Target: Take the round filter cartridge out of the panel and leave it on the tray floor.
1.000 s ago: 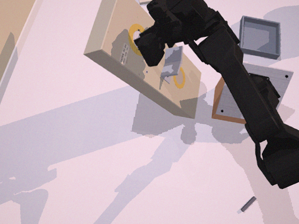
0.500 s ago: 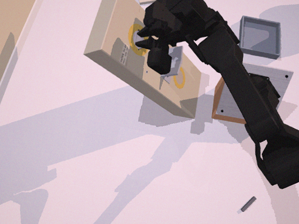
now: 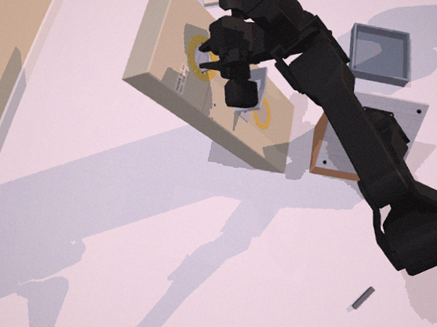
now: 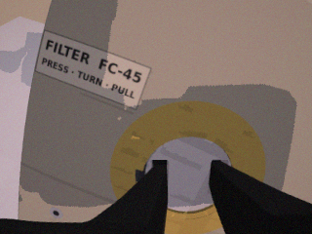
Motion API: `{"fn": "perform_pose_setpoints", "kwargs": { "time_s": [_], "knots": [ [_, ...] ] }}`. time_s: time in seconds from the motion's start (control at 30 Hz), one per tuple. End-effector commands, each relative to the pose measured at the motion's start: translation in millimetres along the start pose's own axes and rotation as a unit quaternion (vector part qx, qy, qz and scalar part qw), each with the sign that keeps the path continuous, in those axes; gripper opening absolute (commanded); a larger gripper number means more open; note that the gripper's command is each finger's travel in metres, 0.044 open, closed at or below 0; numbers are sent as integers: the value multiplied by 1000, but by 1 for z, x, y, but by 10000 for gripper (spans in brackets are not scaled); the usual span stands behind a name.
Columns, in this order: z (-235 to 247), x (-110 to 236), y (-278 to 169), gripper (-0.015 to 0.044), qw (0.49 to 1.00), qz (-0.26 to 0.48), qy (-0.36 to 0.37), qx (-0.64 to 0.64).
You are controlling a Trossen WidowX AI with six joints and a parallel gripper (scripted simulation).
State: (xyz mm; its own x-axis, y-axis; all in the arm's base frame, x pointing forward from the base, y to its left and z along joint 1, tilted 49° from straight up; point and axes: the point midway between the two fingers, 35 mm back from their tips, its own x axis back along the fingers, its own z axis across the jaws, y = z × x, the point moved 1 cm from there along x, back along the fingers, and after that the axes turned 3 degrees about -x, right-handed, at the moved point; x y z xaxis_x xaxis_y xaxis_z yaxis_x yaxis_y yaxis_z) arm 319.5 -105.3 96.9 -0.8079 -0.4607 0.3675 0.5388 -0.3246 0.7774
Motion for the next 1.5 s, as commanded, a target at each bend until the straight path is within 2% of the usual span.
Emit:
{"fn": "perform_pose_setpoints", "kwargs": {
  "time_s": [0.0, 0.57, 0.8, 1.47],
  "knots": [
    [-3, 8, -2, 0, 1000, 8, -7, 11],
    [0, 72, -1, 0, 1000, 4, -5, -24],
    [2, 72, -5, 0, 1000, 3, -5, -25],
    [26, 63, -69, 0, 1000, 4, -5, -25]
  ]
}}
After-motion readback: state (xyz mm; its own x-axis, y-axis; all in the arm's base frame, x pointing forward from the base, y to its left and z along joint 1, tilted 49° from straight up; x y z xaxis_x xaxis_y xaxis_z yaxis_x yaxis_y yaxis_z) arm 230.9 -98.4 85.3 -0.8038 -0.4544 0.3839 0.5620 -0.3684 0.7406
